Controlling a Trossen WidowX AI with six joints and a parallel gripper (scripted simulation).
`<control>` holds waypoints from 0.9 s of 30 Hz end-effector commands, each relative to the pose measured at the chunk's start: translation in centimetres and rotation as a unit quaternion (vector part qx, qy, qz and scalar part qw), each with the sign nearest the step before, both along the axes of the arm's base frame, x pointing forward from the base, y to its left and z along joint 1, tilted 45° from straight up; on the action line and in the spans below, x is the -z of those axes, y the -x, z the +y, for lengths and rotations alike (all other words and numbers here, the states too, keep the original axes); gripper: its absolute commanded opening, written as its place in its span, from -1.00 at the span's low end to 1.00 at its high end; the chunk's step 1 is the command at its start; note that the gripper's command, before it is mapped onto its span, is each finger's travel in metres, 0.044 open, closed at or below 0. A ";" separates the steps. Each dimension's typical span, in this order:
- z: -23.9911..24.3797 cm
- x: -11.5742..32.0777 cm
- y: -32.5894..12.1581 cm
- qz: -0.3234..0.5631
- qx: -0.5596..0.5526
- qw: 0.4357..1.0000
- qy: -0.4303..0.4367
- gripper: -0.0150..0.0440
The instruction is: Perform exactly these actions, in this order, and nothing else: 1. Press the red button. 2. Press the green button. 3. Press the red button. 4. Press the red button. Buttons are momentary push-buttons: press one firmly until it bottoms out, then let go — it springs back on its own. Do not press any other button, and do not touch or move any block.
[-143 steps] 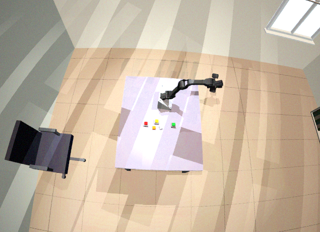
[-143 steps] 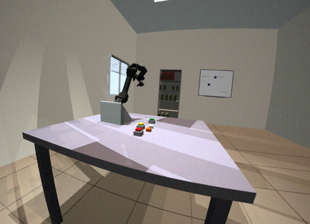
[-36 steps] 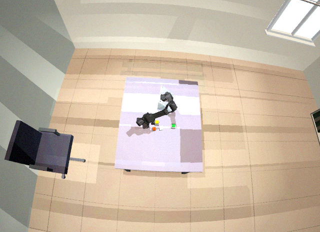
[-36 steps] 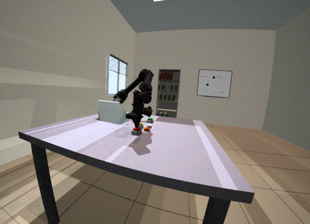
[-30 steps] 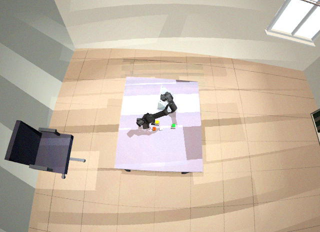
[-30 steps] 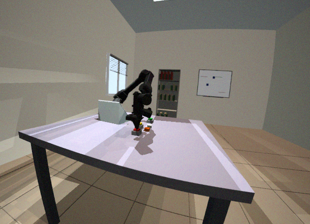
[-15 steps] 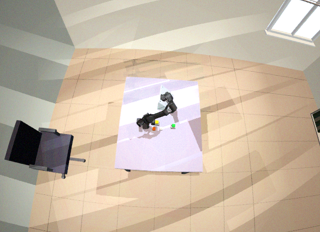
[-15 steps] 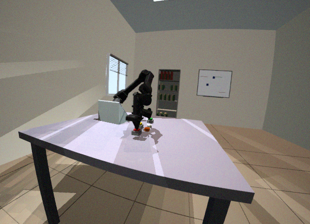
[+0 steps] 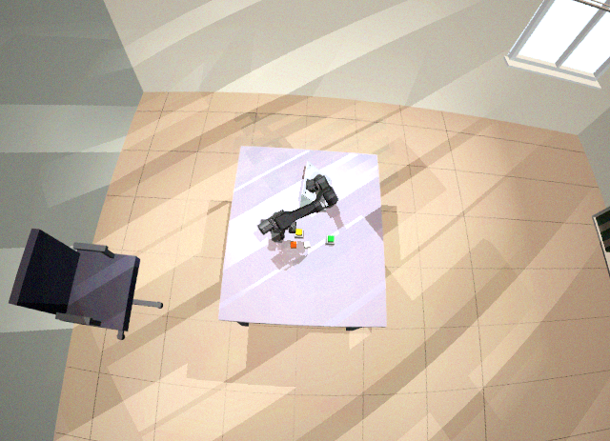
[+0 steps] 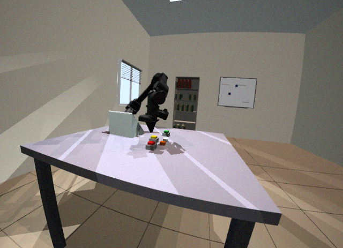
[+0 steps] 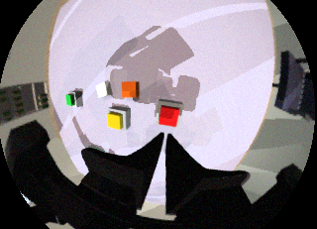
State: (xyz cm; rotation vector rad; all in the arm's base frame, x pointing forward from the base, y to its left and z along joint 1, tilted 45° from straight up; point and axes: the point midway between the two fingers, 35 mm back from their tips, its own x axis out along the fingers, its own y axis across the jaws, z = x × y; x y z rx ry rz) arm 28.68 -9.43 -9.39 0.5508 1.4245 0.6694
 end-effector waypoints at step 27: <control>18.6 -22.8 3.0 -0.009 0.003 1.000 0.000 -0.42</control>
